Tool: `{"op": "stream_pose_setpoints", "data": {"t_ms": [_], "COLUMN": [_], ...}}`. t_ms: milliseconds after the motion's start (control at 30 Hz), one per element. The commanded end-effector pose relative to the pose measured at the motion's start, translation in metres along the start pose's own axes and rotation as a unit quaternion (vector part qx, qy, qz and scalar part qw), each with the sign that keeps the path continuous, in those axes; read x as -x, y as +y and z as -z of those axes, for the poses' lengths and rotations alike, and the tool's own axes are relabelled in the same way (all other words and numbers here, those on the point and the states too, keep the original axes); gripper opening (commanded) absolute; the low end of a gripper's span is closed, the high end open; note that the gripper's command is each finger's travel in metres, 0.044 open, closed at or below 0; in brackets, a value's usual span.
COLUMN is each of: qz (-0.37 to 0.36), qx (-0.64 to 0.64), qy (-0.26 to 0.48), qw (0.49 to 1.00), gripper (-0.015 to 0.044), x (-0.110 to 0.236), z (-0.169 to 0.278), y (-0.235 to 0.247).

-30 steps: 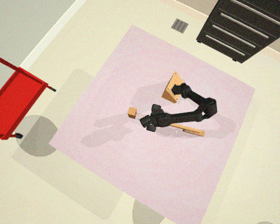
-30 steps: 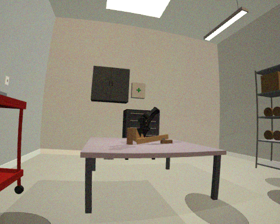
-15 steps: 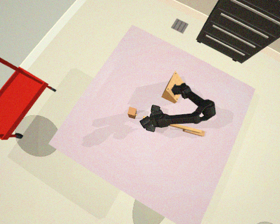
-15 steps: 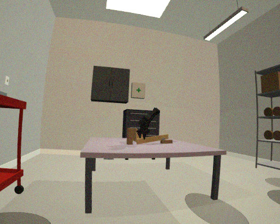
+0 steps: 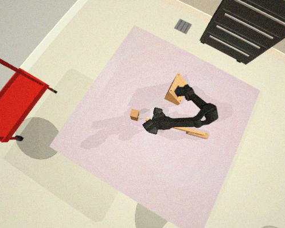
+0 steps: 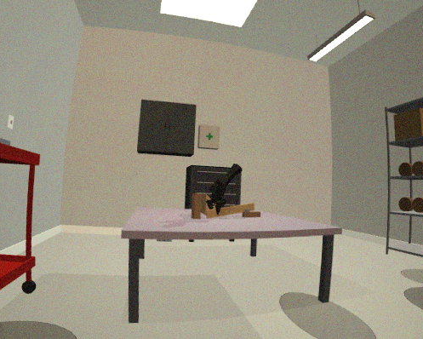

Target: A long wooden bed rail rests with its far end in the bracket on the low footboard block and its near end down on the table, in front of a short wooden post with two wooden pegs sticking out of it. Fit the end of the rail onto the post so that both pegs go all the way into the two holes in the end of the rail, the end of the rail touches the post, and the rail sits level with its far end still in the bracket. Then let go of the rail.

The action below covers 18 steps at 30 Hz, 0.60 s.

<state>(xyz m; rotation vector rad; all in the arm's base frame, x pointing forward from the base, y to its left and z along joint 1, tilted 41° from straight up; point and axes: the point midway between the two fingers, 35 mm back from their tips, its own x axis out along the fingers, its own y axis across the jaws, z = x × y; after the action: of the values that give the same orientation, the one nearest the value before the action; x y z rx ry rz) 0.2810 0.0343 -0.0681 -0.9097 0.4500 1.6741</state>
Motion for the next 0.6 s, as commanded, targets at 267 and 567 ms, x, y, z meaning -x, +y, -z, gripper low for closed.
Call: {"op": "stream_pose_setpoints", "data": {"t_ms": [267, 567], "qz": [-0.001, -0.001], "qx": [-0.001, -0.001], "qy": [-0.005, -0.005], "qw": [1.000, 1.000], "gripper": [0.0361, 0.0125], "x": [-0.0137, -0.0137], "z": [-0.0028, -0.0028], "y": [0.0021, 0.0021]}}
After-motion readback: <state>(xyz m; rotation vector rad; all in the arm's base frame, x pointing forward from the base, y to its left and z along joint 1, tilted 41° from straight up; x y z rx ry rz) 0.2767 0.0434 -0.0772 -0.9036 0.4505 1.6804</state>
